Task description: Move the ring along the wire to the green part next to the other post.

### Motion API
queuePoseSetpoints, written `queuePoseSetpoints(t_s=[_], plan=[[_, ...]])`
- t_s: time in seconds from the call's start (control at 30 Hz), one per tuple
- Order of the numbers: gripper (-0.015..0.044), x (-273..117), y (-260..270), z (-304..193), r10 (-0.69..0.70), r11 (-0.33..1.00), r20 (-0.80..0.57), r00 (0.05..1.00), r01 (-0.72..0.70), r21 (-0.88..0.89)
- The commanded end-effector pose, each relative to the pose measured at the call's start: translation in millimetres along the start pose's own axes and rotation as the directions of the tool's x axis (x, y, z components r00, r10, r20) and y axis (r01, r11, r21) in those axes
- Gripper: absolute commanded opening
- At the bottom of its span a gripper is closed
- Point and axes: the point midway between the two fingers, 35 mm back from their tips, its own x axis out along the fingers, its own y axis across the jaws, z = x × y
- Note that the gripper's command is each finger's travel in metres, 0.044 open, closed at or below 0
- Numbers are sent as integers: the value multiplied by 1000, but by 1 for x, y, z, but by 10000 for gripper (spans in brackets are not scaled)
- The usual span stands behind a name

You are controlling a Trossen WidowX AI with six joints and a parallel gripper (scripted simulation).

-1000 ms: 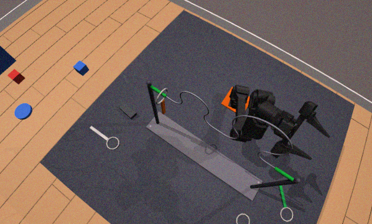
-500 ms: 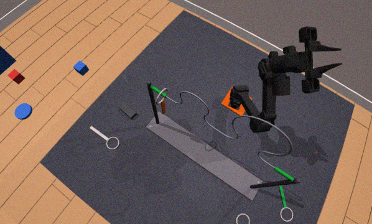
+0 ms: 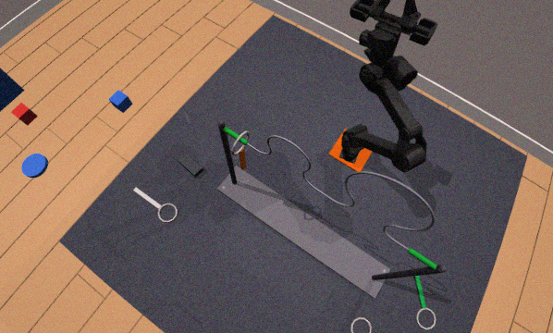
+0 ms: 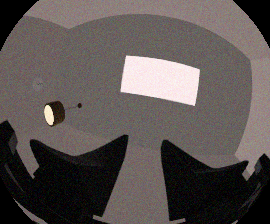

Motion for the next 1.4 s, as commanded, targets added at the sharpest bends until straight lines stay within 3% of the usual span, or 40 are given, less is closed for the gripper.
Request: queuePoseSetpoints(t_s=[0.0,0.23,0.5,0.7,0.9,1.07,1.37], plan=[[160,-19,65,1,189,956,62,980,-198,215],[160,-76,168,37,457,645,270,848,-525,555],[160,-170,240,113,561,14,588,582,-718,696],[160,-253,252,175,468,-492,813,347,-662,566],[160,-335,229,228,239,-867,961,140,-416,276],[160,-388,194,255,19,-989,999,33,-148,24],[160,-390,191,254,10,-990,1000,29,-137,14]])
